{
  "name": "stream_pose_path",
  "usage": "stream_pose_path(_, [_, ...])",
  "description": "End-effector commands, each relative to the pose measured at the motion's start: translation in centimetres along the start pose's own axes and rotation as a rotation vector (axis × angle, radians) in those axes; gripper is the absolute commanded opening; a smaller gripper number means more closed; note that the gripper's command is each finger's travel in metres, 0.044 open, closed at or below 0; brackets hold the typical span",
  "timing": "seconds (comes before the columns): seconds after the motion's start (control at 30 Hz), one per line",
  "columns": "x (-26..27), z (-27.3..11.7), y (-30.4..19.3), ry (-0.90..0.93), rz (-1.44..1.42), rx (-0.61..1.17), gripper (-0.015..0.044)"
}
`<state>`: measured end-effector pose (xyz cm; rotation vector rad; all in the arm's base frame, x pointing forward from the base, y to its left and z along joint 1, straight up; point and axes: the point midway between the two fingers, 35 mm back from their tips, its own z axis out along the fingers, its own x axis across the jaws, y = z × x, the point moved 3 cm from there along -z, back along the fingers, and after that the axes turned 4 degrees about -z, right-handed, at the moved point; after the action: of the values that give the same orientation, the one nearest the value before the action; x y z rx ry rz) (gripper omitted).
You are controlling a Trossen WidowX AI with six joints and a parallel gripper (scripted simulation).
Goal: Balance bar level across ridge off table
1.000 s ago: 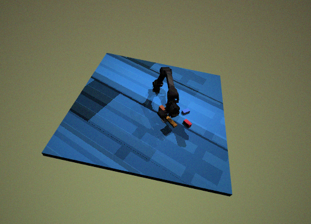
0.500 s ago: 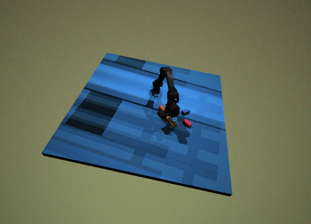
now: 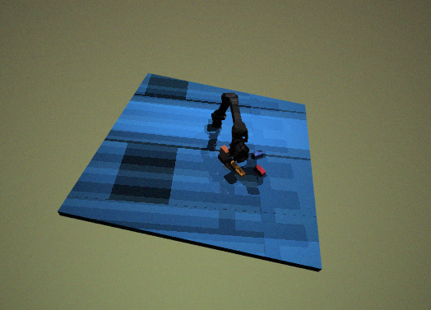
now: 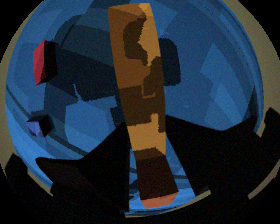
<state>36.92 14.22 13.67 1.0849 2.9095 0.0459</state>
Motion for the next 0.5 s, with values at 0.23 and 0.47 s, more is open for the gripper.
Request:
stream_pose_path(0.23, [0.06,0.44,-0.03,0.003,0.000,0.003,0.0000])
stream_pose_path(0.47, [0.06,0.49,-0.03,0.003,0.000,0.003,0.0000])
